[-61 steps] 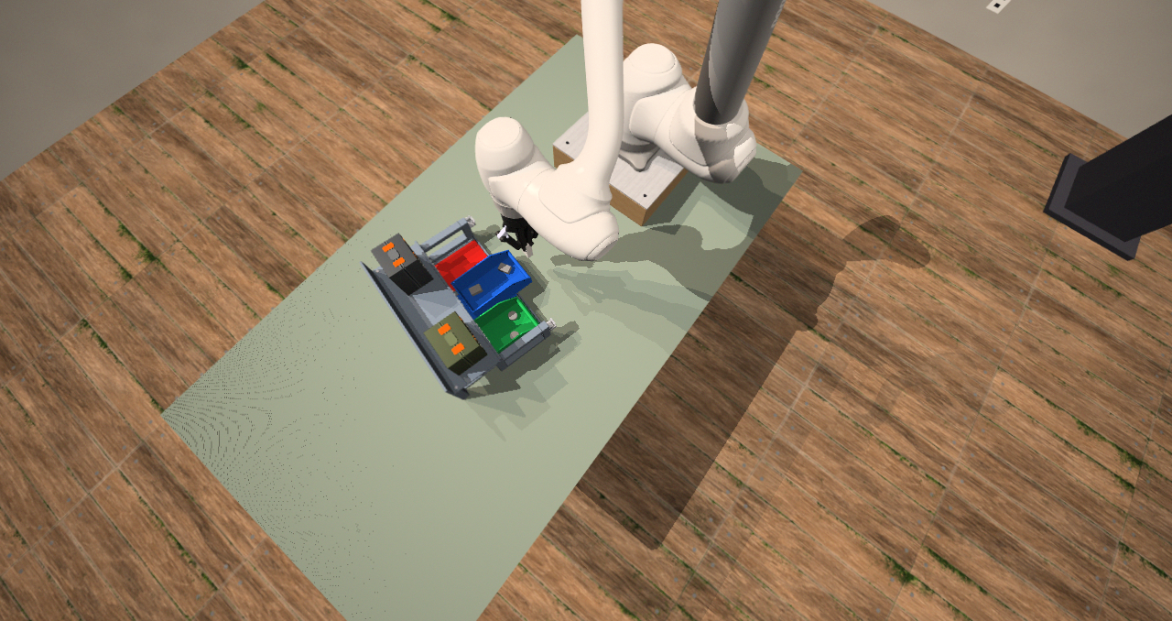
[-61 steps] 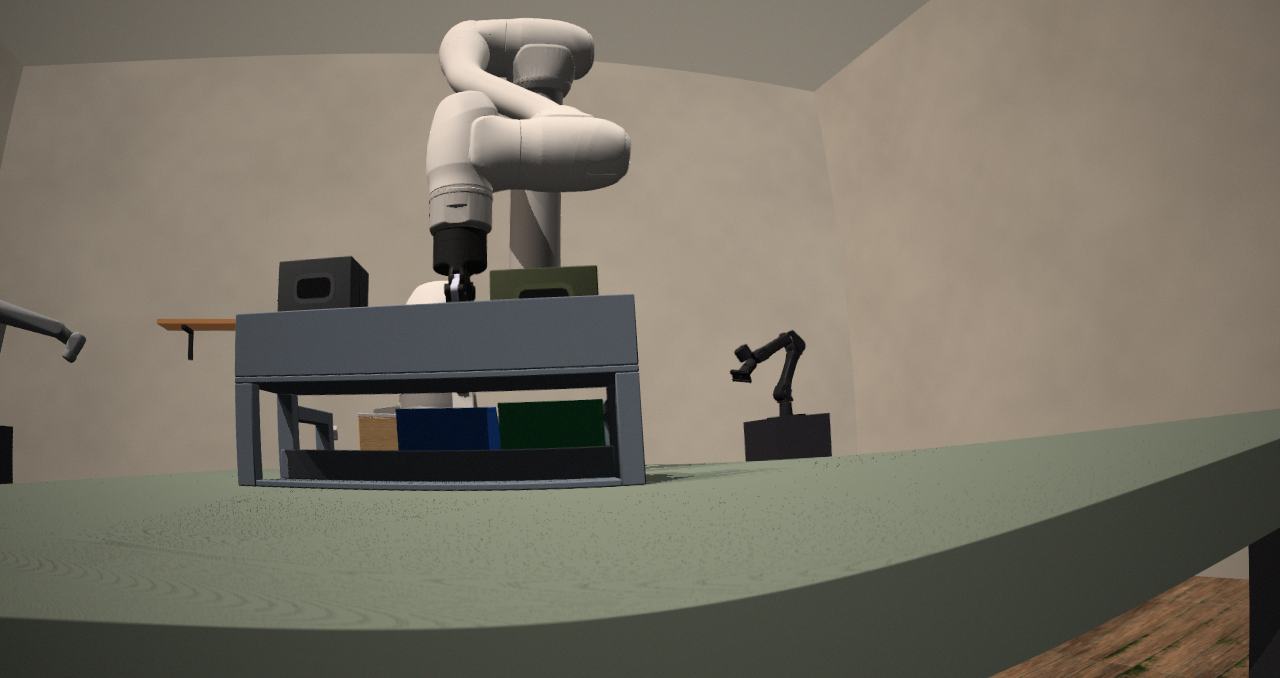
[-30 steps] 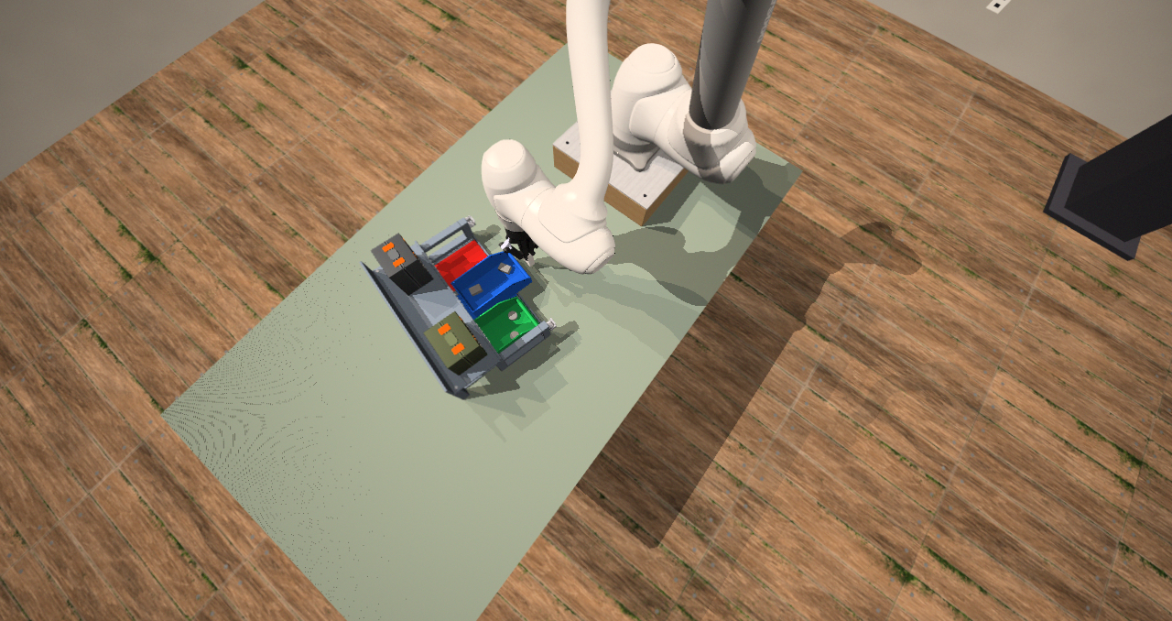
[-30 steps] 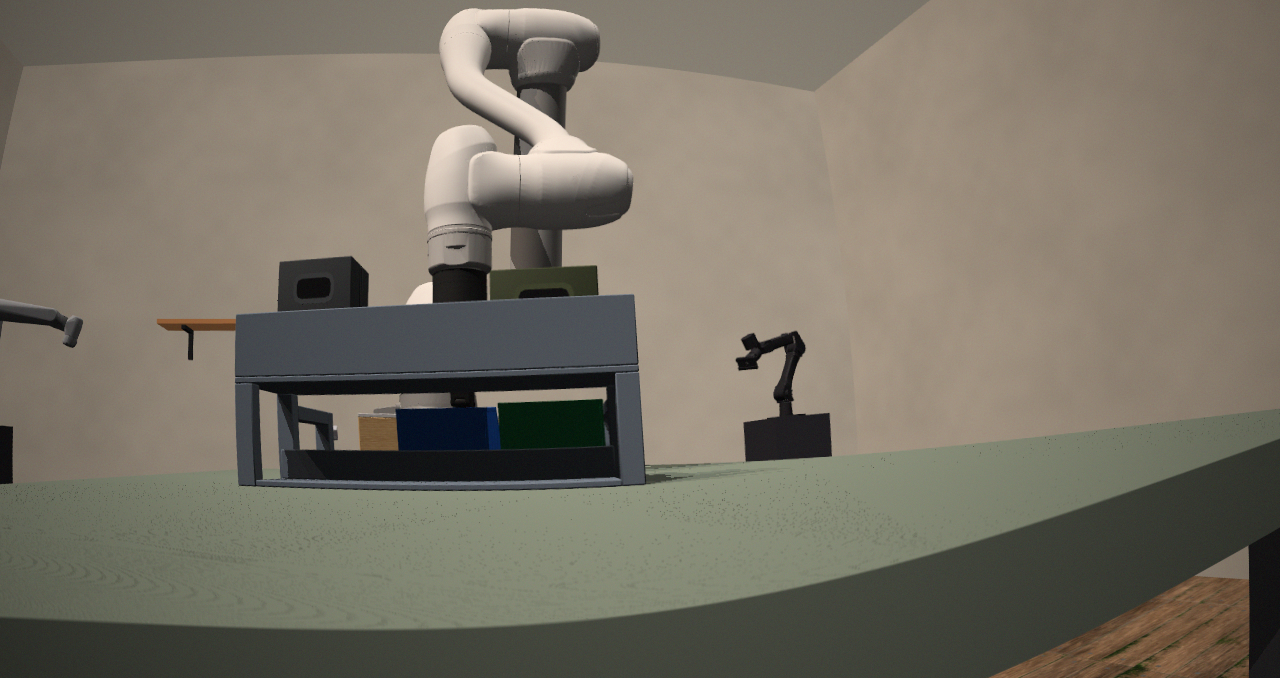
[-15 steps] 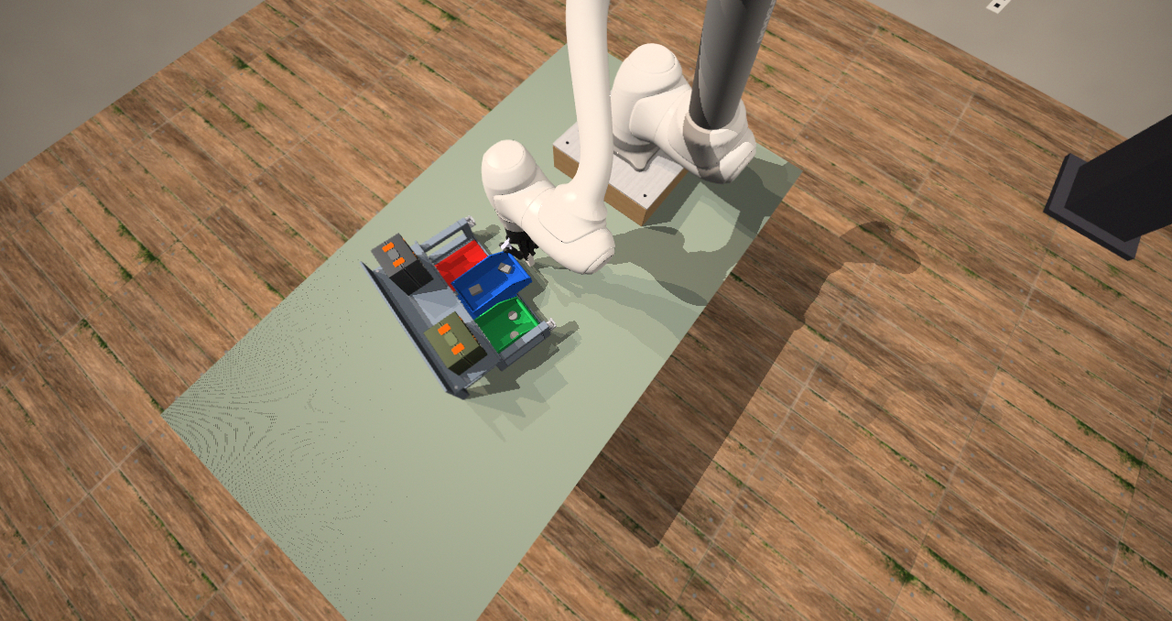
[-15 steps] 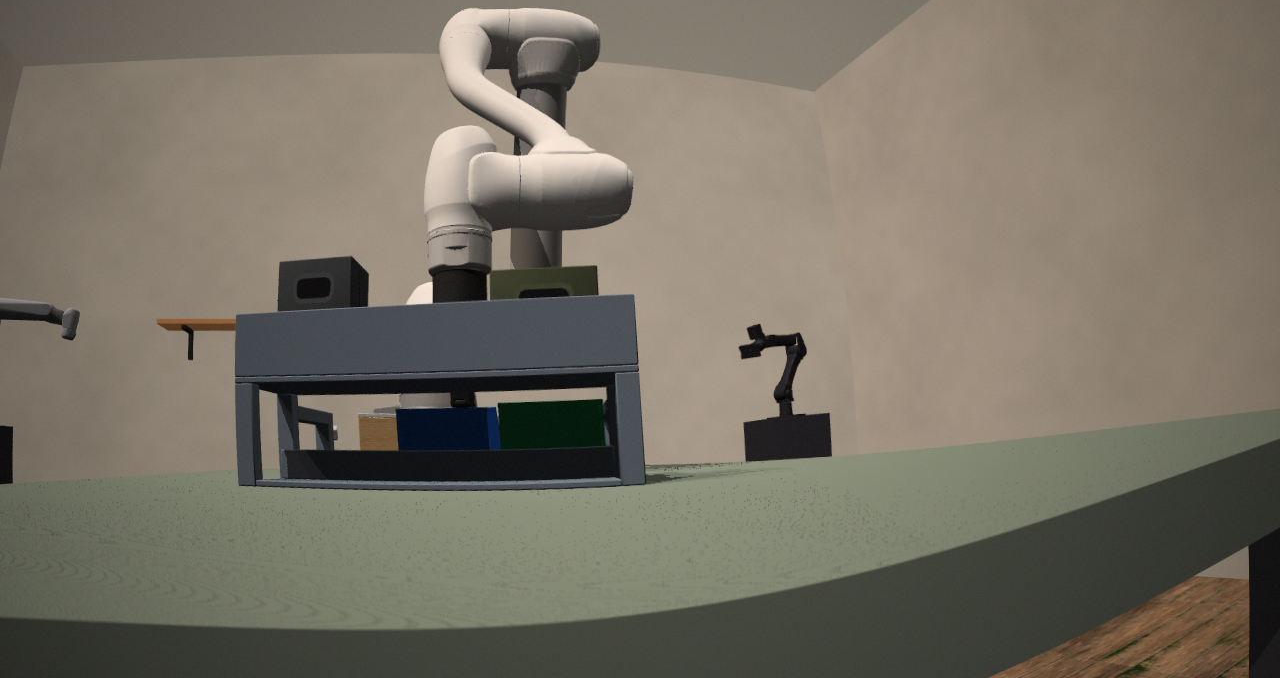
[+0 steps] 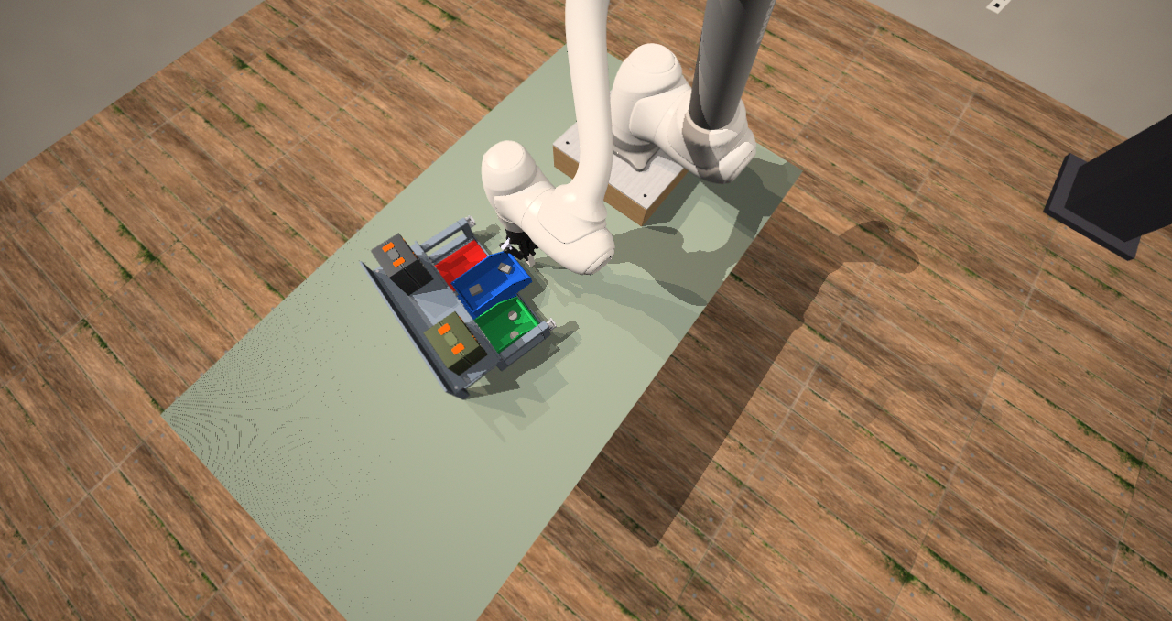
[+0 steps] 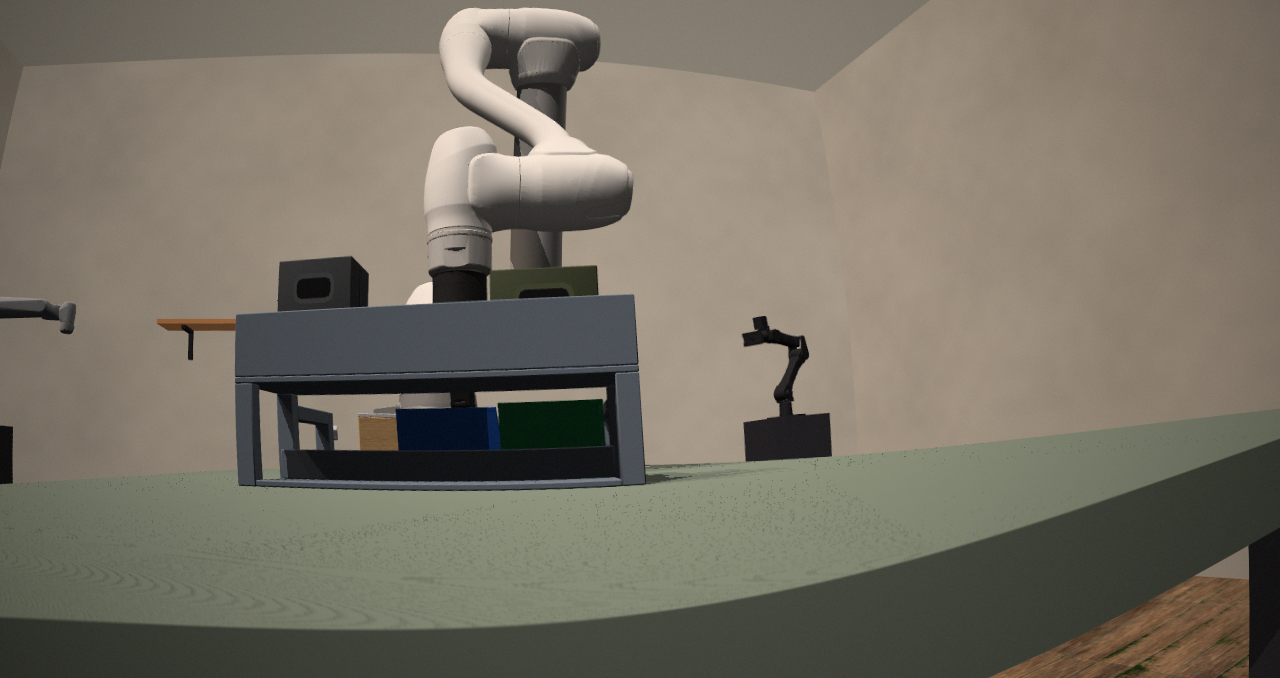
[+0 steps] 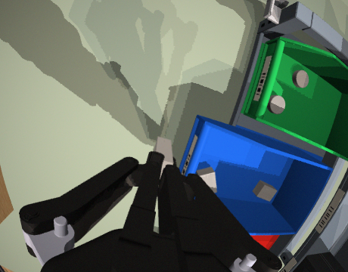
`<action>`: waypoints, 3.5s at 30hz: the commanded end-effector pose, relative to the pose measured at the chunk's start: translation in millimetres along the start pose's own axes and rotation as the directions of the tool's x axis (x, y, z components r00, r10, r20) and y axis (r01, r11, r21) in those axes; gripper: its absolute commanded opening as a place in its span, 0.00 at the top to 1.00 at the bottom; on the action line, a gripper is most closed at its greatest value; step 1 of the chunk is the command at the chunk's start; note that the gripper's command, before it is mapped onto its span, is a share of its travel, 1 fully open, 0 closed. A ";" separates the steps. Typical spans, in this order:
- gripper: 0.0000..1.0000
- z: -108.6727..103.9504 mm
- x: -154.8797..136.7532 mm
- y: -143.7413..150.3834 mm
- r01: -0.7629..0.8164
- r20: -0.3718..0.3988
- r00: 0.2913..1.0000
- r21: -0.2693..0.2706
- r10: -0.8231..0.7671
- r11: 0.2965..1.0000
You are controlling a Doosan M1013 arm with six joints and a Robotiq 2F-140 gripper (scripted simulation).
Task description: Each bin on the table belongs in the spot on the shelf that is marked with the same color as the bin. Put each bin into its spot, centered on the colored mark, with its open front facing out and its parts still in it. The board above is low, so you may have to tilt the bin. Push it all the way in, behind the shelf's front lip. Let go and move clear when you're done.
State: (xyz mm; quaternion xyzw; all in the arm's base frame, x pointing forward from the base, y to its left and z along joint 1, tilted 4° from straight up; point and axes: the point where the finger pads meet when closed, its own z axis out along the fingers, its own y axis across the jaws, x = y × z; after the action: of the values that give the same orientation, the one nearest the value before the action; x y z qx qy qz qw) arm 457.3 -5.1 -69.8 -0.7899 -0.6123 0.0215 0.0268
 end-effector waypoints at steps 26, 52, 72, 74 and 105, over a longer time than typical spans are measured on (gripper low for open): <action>0.90 3.7 -0.5 -4.8 0.004 -0.001 1.000 0.007 -0.004 1.000; 0.90 3.9 -0.2 10.7 0.004 -0.001 1.000 0.007 -0.004 1.000; 0.90 3.5 -0.2 12.9 0.004 -0.001 1.000 0.006 -0.004 1.000; 0.90 3.2 -0.1 13.6 0.004 -0.001 1.000 0.006 -0.004 1.000; 0.90 -0.2 0.3 20.5 0.005 -0.001 1.000 0.000 -0.005 1.000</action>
State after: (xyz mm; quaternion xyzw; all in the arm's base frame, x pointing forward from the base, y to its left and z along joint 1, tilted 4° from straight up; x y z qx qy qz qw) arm 473.0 -8.6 -72.0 -0.7900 -0.6121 0.0219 0.0276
